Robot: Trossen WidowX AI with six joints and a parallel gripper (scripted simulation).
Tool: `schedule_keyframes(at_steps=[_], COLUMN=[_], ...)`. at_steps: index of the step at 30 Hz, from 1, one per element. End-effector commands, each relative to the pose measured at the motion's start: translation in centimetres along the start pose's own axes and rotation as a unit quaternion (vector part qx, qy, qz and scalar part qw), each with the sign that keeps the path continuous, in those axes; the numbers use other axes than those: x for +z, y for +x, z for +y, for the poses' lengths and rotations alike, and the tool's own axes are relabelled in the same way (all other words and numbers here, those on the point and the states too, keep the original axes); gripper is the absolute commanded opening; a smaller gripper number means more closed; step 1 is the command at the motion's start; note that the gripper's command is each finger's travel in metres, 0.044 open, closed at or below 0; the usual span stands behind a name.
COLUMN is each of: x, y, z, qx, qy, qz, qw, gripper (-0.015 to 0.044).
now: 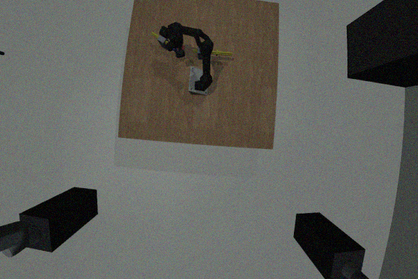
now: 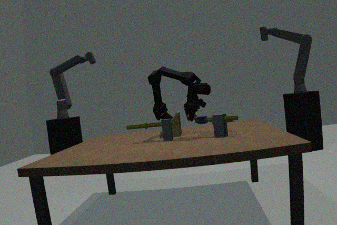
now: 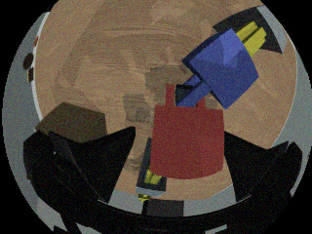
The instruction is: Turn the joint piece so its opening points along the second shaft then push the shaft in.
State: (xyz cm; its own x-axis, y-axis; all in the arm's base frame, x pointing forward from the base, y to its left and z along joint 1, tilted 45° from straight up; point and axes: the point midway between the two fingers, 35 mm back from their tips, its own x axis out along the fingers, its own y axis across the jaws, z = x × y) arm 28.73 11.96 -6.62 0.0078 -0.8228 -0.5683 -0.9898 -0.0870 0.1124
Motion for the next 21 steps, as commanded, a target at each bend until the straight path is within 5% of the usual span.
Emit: schedule_keyframes(at_steps=[1, 10, 21], x=[-0.06, -0.06, -0.06], y=[0.52, 0.52, 0.52], z=[0.08, 0.08, 0.08], qx=[0.000, 0.000, 0.000], qy=[-0.004, -0.004, -0.004], qz=[0.003, 0.003, 0.003], qw=[1.000, 1.000, 1.000], gripper=[0.0414, 0.0182, 0.0182])
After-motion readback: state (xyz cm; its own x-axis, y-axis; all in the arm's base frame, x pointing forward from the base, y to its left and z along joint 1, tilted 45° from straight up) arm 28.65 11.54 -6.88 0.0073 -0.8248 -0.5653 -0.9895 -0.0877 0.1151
